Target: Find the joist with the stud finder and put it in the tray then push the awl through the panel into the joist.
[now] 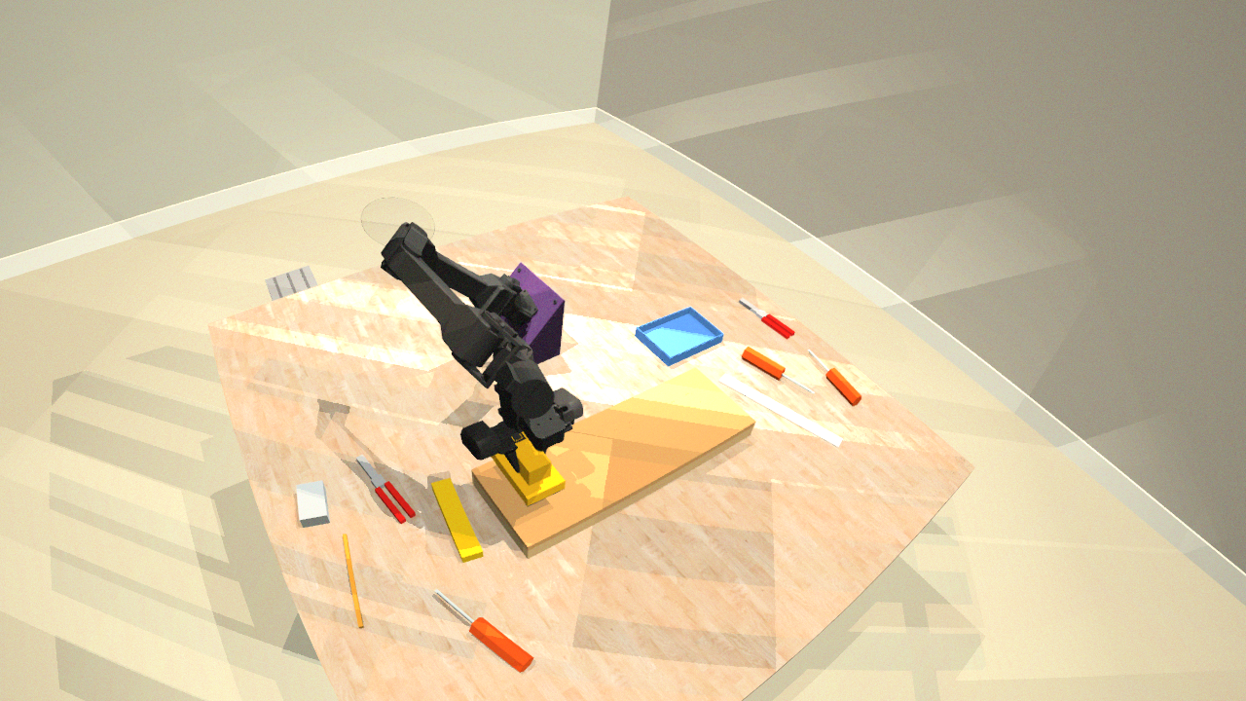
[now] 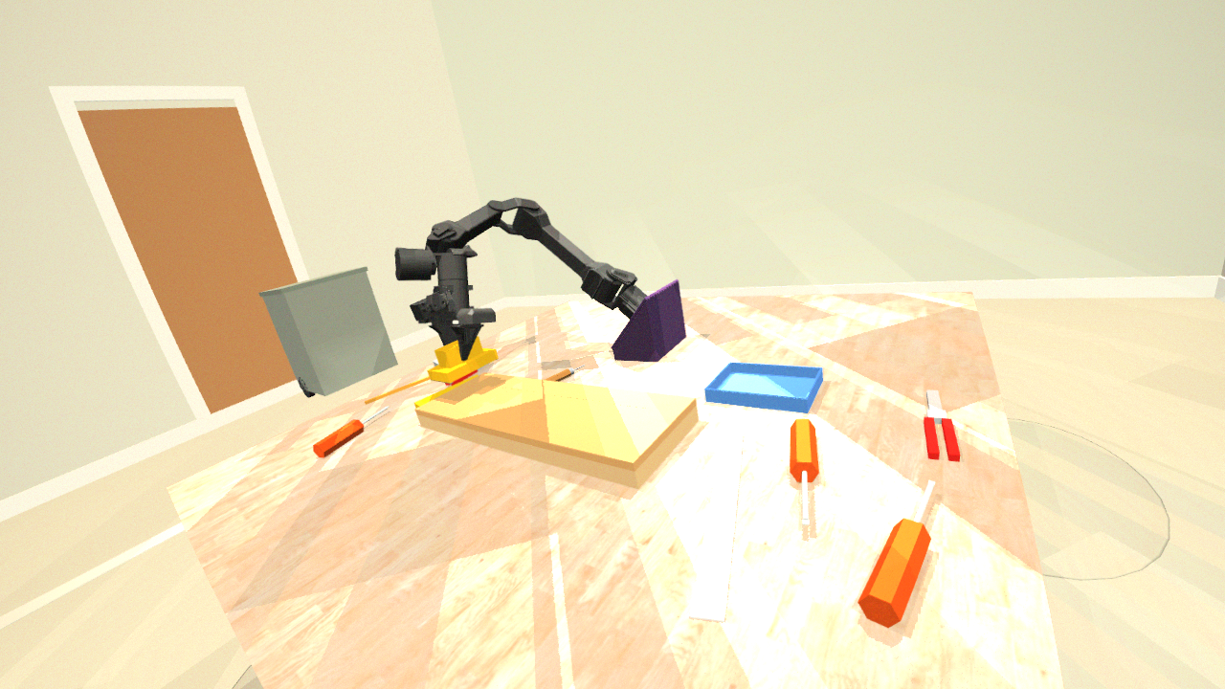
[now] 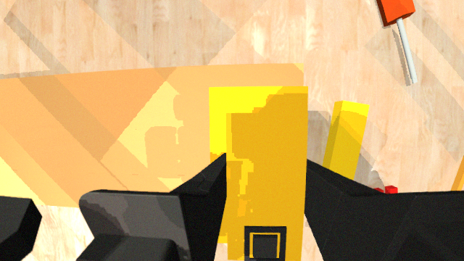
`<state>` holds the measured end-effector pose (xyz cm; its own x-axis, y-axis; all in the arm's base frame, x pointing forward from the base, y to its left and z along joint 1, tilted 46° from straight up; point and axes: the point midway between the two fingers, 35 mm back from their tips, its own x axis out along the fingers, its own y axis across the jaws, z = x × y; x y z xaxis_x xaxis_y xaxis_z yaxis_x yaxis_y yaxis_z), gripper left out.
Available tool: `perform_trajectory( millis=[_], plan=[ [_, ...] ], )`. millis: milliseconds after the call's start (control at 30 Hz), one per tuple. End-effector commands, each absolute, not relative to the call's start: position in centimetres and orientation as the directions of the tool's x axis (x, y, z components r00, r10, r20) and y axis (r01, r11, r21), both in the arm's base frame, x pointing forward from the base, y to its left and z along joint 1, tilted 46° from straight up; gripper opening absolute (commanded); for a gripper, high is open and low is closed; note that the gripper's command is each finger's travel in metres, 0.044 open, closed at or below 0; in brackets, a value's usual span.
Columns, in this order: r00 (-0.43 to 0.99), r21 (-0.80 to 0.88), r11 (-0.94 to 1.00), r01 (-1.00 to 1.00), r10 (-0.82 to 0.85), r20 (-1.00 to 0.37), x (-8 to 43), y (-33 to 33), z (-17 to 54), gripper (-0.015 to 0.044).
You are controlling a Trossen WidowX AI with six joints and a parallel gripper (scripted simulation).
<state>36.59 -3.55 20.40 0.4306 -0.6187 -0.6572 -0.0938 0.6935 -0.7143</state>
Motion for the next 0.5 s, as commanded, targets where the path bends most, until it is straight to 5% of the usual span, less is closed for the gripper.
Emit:
perform_trajectory(
  millis=[0,467],
  plan=[
    [0.436,-0.713,0.693,-0.102,-0.613,-0.658,36.7,-3.8,20.0,0.0],
    [0.438,-0.715,0.692,-0.101,-0.615,-0.656,37.0,-5.3,18.6,0.0]
  ],
)
